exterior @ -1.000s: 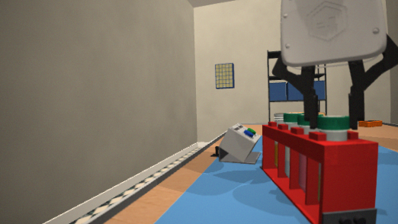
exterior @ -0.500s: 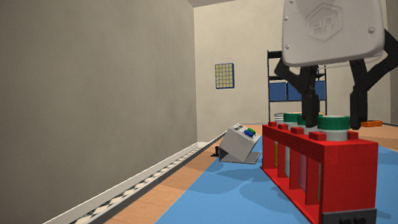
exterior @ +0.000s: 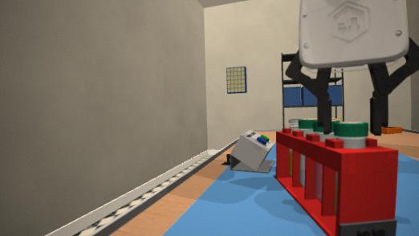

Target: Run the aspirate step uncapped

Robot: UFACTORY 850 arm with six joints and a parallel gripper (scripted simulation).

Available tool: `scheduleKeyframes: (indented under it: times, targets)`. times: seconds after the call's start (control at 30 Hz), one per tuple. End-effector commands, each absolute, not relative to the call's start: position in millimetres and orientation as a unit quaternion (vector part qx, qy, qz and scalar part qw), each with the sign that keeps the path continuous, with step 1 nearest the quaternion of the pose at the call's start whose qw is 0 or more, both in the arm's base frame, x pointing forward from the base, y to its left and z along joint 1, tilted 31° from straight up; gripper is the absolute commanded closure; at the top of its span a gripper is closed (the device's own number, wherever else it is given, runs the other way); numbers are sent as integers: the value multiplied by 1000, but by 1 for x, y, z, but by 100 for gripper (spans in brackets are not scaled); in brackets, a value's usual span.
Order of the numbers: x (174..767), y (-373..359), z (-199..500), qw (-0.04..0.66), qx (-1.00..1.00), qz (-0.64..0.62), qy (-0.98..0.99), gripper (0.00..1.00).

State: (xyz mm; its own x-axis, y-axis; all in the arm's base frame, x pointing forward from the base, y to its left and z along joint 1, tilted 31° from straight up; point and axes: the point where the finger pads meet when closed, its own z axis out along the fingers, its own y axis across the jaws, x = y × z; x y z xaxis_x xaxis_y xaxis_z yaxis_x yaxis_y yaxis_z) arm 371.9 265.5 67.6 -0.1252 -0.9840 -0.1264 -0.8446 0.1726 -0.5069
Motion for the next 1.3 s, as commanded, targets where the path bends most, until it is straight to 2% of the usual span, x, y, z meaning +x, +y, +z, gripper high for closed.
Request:
scheduleKeyframes:
  times: [0.0, 0.3, 0.6, 0.93, 0.97, 1.27]
  targets:
    - [372, 266, 68, 190, -715, -189, 645, 54]
    - [372, 266, 68, 165, -790, -212, 551, 54]
    - [372, 266, 68, 118, -887, -241, 376, 54]
    - [372, 266, 68, 116, -889, -242, 371, 54]
    - [372, 266, 68, 116, -889, -242, 371, 100]
    - [372, 266, 68, 116, -889, -242, 371, 100]
